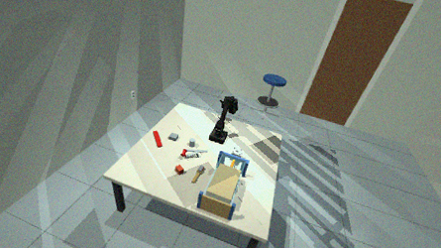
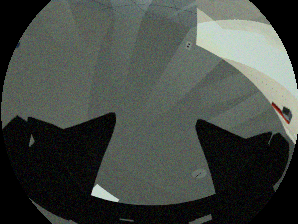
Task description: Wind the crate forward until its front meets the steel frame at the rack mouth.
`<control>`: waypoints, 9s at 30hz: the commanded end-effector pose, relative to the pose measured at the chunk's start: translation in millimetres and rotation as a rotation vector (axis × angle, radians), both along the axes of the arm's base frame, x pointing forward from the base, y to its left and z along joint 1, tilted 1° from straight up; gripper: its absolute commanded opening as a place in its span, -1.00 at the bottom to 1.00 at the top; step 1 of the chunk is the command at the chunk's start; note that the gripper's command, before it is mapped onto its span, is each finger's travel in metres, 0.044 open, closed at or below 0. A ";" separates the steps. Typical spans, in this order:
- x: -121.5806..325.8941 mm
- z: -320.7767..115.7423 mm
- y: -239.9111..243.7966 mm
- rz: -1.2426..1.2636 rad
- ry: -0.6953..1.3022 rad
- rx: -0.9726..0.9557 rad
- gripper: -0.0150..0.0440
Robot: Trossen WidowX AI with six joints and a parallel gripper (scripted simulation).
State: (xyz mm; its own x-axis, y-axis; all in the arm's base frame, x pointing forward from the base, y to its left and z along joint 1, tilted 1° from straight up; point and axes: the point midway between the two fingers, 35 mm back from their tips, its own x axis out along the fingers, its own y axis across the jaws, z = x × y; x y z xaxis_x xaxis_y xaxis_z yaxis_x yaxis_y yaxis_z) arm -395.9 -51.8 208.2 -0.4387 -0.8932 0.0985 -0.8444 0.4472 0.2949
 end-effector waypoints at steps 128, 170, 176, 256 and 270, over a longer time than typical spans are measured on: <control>757.1 -135.8 -108.1 2.282 2.695 0.355 1.00; 759.5 -203.7 -108.7 2.279 2.687 0.350 0.47; 759.5 -203.7 -108.7 2.279 2.687 0.350 -0.07; 701.4 -59.9 173.2 2.320 2.794 0.253 -0.49; 655.2 -54.7 224.9 2.240 2.861 0.196 -0.49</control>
State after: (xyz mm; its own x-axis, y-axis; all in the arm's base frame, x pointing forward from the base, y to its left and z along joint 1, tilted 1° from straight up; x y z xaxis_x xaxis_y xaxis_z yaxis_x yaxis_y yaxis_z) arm 269.5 165.3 149.0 0.0013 -0.0552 -0.9985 0.8138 0.5803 -0.0310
